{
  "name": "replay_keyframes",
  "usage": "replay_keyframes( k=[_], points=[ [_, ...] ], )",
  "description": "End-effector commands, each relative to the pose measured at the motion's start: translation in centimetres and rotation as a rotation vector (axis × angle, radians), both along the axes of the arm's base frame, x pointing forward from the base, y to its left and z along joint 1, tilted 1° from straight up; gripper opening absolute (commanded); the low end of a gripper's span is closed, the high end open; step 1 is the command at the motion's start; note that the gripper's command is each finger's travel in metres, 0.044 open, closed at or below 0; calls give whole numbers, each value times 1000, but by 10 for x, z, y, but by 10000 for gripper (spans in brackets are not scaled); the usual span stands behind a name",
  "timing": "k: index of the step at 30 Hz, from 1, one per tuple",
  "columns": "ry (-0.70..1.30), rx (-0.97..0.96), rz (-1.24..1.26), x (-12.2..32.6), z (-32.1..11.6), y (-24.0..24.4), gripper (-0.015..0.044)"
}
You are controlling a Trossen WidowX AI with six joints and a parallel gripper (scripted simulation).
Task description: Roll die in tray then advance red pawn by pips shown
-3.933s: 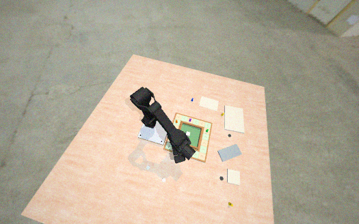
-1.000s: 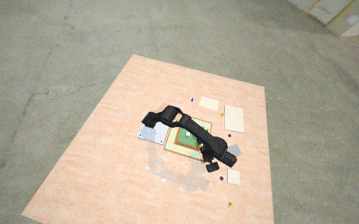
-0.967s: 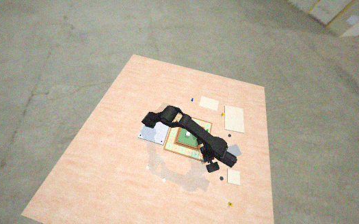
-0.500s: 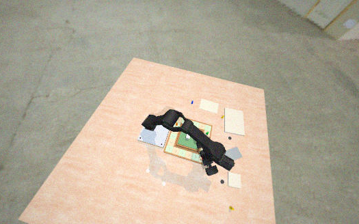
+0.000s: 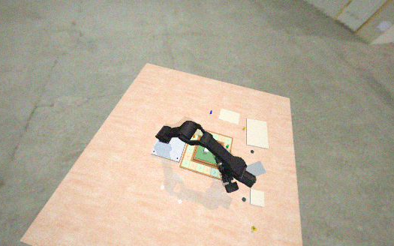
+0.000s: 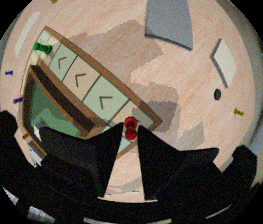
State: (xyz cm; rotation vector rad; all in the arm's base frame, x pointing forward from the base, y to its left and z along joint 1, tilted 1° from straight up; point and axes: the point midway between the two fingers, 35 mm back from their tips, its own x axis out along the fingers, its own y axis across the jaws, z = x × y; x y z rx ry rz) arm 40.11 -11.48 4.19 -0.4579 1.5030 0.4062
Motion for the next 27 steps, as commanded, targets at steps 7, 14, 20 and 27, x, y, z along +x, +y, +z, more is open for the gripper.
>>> replay_keyframes(
  k=[7, 14, 20, 27],
  points=[
    [-1, -4, -2, 0, 39, 1, 341],
    [-1, -5, -3, -1, 54, 2, 440],
    [-1, 1, -104, -33, 87, 32, 440],
    [2, 11, -309, -112, 119, 82, 440]
  ],
)
